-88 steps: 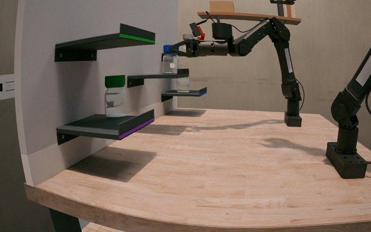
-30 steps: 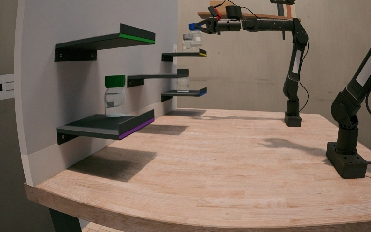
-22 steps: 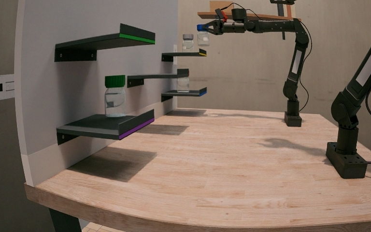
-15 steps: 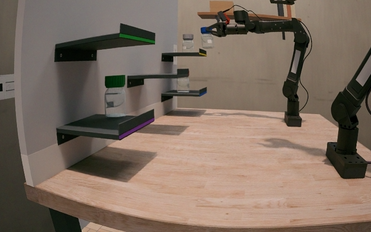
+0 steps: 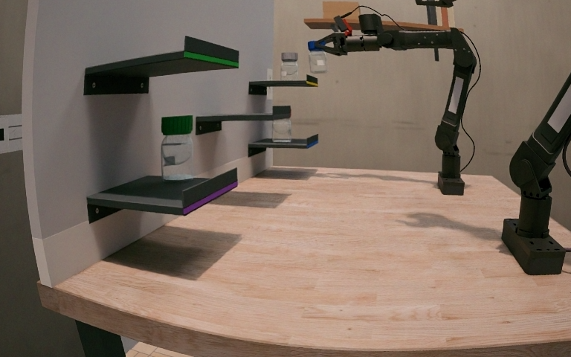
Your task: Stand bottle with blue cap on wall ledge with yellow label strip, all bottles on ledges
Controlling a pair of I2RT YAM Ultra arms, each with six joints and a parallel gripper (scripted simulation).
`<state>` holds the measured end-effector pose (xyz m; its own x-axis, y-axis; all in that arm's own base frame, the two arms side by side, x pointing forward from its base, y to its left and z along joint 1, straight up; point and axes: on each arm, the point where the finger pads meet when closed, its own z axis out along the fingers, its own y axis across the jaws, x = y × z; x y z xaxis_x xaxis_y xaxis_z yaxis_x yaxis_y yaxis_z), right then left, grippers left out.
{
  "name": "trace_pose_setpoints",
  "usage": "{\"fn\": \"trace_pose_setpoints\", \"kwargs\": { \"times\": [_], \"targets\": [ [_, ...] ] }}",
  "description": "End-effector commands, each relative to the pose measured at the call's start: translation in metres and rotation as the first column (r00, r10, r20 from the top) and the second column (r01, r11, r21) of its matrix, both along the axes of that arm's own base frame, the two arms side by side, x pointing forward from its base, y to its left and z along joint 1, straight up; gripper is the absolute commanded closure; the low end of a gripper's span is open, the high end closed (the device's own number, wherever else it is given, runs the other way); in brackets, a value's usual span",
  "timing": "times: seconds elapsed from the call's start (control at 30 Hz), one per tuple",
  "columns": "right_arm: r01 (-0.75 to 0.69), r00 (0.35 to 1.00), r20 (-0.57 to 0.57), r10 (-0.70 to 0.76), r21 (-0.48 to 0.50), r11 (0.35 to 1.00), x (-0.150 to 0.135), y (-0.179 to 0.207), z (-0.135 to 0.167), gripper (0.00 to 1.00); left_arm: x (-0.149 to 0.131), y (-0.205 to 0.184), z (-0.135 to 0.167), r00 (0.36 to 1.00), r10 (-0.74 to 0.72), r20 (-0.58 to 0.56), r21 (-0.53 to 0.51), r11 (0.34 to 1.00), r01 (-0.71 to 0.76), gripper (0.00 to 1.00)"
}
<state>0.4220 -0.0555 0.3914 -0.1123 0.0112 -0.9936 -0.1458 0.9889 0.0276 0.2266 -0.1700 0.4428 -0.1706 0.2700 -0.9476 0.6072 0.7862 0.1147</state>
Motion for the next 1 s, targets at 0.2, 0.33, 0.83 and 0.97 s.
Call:
{"fn": "trace_pose_setpoints", "kwargs": {
  "times": [0.2,0.33,0.83,0.97],
  "targets": [
    [0.191,0.975,0.117,-0.188,-0.022,0.981,-0.014,0.010,0.039,0.50,-0.007,0.004,0.010,1.000,0.000,0.013,-0.010,1.000,0.001,0.11],
    [0.186,0.976,0.117,-0.182,-0.021,0.982,-0.014,0.014,0.039,0.50,-0.007,0.004,0.010,1.000,0.000,0.013,-0.010,1.000,0.001,0.11],
    [0.176,0.980,0.104,-0.172,-0.023,0.984,-0.013,0.017,0.030,0.50,-0.007,0.004,0.010,1.000,0.000,0.013,-0.010,1.000,0.001,0.11],
    [0.174,0.980,0.104,-0.170,-0.023,0.985,-0.013,0.017,0.030,0.50,-0.007,0.004,0.010,1.000,0.000,0.013,-0.010,1.000,0.001,0.11]
  ]
}}
